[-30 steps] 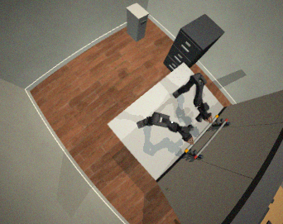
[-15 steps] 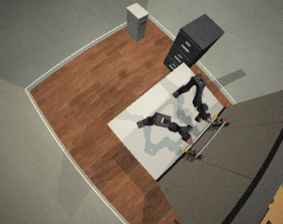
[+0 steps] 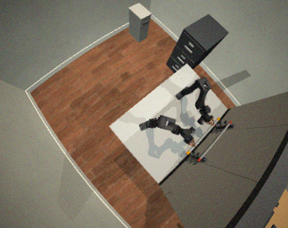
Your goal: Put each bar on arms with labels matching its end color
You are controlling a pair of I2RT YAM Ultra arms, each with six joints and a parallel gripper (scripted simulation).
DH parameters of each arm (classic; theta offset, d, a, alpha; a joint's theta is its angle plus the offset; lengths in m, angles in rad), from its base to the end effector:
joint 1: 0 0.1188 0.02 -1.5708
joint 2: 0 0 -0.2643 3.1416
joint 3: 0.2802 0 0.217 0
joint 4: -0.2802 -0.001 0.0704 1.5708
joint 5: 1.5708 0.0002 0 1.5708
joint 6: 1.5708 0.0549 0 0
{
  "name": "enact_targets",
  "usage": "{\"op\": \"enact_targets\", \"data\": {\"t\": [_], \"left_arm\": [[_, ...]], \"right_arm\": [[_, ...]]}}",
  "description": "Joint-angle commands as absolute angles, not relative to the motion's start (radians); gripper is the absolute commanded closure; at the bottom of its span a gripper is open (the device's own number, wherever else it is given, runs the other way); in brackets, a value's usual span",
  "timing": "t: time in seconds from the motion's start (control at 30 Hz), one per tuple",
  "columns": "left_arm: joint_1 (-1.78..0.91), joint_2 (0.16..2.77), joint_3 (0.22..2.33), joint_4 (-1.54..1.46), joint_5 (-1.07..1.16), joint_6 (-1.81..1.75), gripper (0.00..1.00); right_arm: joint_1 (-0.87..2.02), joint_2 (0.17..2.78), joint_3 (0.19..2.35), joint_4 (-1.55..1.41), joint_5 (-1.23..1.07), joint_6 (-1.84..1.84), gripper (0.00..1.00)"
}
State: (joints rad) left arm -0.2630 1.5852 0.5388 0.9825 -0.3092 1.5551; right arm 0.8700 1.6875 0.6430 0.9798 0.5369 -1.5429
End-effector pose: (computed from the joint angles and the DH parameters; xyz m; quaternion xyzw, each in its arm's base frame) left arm 0.2968 -0.0616 0.2246 0.5038 0.5259 0.4966 0.4722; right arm 0.2301 0.2307 0.2233 -0.5927 0.4202 -0.4004 0.5585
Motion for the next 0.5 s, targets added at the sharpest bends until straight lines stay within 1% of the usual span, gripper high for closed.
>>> {"op": "enact_targets", "data": {"t": [0.0, 0.47], "left_arm": [[-0.262, 1.593, 0.549, 1.042, -0.321, 1.571, 1.00], [-0.251, 1.626, 0.584, 1.040, -0.310, 1.572, 1.00]], "right_arm": [[0.866, 1.690, 0.651, 1.035, 0.543, -1.567, 1.00], [0.848, 1.717, 0.684, 1.030, 0.526, -1.568, 1.00]]}}
